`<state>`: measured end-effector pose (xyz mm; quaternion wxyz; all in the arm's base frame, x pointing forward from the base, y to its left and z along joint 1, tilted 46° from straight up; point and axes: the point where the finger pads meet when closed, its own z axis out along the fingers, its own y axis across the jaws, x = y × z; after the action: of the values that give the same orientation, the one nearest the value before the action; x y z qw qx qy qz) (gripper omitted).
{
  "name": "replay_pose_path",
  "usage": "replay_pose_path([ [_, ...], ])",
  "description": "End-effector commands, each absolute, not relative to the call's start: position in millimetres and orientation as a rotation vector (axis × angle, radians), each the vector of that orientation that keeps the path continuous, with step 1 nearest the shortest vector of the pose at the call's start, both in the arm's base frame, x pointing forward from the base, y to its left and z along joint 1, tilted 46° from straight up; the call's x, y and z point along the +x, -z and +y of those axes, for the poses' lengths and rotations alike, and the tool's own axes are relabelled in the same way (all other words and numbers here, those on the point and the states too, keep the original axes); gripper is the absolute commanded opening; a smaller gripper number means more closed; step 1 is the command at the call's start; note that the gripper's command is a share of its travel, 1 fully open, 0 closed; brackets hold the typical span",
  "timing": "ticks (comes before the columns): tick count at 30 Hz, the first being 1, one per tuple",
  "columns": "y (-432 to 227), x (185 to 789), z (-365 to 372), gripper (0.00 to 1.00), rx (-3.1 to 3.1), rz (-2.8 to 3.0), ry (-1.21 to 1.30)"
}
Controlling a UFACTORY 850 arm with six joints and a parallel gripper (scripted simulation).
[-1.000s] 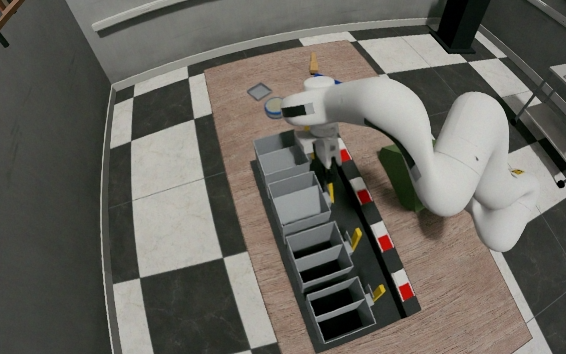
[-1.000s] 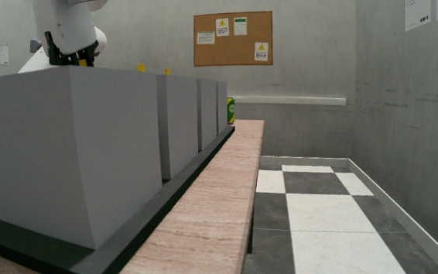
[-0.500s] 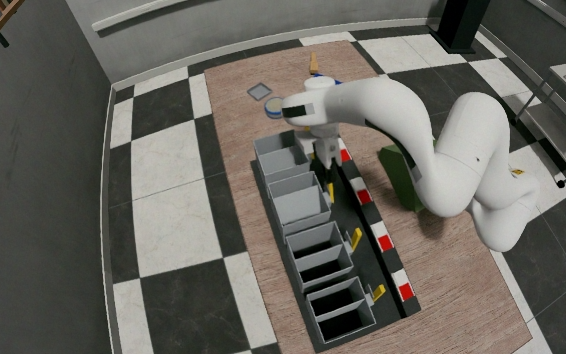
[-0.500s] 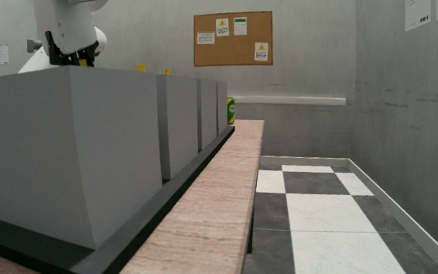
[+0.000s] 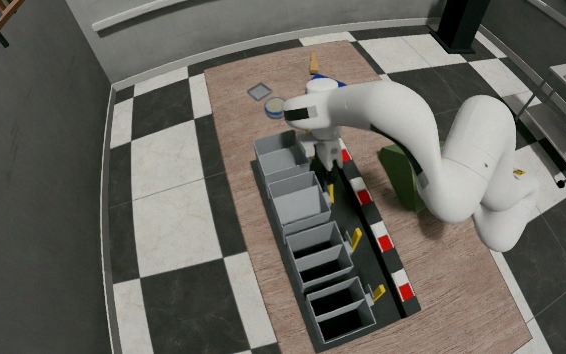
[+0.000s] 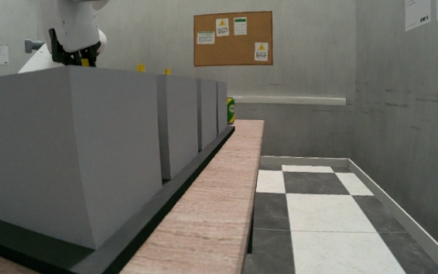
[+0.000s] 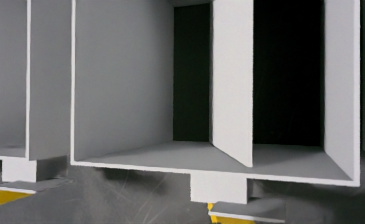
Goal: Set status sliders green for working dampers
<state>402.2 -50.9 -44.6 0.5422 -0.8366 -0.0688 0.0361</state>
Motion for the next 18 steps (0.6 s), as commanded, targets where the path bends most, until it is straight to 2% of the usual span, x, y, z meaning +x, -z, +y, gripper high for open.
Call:
replay_pose_path([
  [1,42,403,-51,0.19,-2.013,-0.165,-0.082],
  [18,31,402,-45,0.19,-2.135,-0.174,-0.073],
])
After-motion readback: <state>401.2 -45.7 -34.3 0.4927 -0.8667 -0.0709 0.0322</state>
